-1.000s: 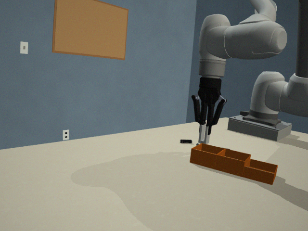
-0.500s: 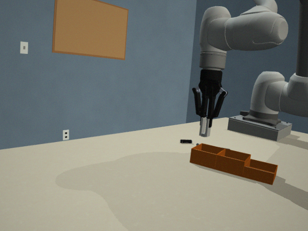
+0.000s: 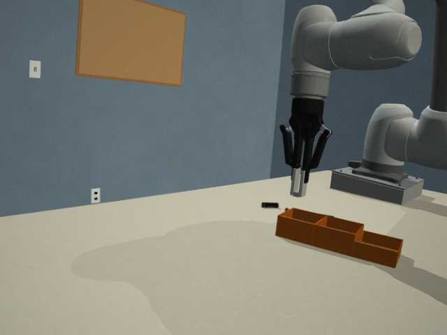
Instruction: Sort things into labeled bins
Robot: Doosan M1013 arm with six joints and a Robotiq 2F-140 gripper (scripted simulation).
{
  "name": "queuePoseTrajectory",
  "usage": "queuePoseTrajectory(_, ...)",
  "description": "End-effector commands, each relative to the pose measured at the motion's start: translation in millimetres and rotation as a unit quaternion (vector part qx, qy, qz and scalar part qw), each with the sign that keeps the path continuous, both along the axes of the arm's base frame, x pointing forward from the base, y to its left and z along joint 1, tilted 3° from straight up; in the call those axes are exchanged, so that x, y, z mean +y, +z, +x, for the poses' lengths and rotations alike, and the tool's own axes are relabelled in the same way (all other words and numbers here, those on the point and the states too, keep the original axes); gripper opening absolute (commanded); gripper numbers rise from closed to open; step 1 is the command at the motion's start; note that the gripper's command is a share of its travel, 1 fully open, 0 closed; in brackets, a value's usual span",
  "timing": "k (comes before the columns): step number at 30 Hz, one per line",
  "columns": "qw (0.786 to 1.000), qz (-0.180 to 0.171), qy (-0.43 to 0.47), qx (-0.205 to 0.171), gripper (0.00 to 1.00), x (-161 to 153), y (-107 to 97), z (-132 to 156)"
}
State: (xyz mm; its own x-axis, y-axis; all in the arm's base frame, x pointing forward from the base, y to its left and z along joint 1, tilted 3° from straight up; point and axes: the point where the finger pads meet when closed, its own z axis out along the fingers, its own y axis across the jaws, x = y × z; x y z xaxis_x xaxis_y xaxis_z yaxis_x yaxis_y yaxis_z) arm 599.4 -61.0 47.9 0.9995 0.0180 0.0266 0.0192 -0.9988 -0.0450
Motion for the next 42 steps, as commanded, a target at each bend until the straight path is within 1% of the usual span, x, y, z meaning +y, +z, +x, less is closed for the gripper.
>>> queuePoseTrajectory(1,0.998,-0.002,0.07,-0.003,0.06,12,1,16)
queuePoseTrajectory(6,0.989,-0.005,0.15,-0.007,0.06,31,3,40)
queuePoseTrajectory(12,0.969,-0.009,0.246,-0.012,0.06,53,4,69)
queuePoseTrajectory(14,0.969,-0.009,0.246,-0.012,0.06,53,4,69)
queuePoseTrajectory(15,0.957,-0.01,0.291,-0.014,0.06,54,5,71)
queuePoseTrajectory(17,0.949,-0.012,0.314,-0.015,0.06,54,5,71)
queuePoseTrajectory(21,0.928,-0.015,0.372,-0.017,0.06,54,5,71)
queuePoseTrajectory(29,0.875,-0.021,0.484,-0.019,0.06,54,5,71)
queuePoseTrajectory(31,0.875,-0.021,0.484,-0.019,0.06,54,5,71)
queuePoseTrajectory(32,0.852,-0.022,0.523,-0.02,0.06,54,5,71)
queuePoseTrajectory(35,0.831,-0.024,0.555,-0.021,0.06,55,5,71)
queuePoseTrajectory(42,0.766,-0.025,0.641,-0.025,0.06,55,5,71)
